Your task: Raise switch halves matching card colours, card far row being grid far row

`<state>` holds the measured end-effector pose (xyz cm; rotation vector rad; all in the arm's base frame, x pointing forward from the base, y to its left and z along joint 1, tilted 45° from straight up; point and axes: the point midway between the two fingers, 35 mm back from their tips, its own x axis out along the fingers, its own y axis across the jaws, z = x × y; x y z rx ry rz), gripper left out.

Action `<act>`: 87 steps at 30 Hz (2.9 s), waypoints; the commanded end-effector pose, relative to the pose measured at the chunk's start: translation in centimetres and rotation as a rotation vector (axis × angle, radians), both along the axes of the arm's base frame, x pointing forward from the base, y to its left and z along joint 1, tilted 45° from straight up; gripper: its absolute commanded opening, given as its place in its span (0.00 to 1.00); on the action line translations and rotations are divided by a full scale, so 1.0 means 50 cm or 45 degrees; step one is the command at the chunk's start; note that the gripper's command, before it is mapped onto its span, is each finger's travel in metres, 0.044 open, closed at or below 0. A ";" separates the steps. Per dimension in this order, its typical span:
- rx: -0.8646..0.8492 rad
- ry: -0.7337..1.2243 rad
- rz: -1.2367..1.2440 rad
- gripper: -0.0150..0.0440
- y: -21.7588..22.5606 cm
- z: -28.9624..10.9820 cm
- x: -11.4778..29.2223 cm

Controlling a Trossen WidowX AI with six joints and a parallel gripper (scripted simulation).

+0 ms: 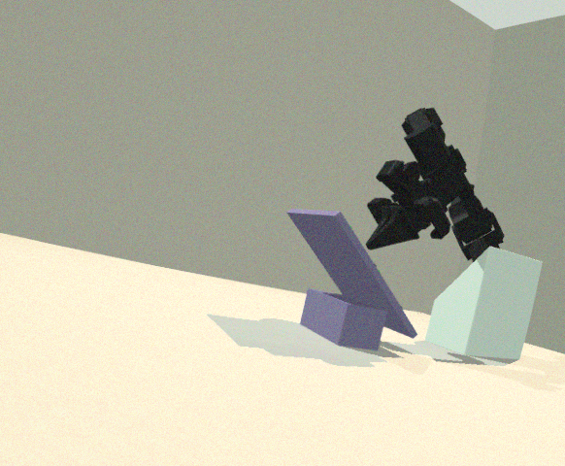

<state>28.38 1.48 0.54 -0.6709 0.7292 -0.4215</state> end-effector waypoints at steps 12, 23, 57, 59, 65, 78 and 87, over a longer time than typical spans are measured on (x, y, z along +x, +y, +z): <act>-0.010 0.016 -0.001 0.25 -0.028 -0.025 0.022; -0.010 0.016 -0.001 0.25 -0.030 -0.026 0.023; -0.010 0.016 -0.001 0.25 -0.034 -0.029 0.027; -0.010 0.016 -0.001 0.25 -0.034 -0.029 0.027; -0.010 0.016 -0.001 0.25 -0.035 -0.030 0.028; -0.010 0.016 -0.001 0.25 -0.037 -0.031 0.031; 0.009 0.045 -0.023 0.25 0.024 0.006 -0.024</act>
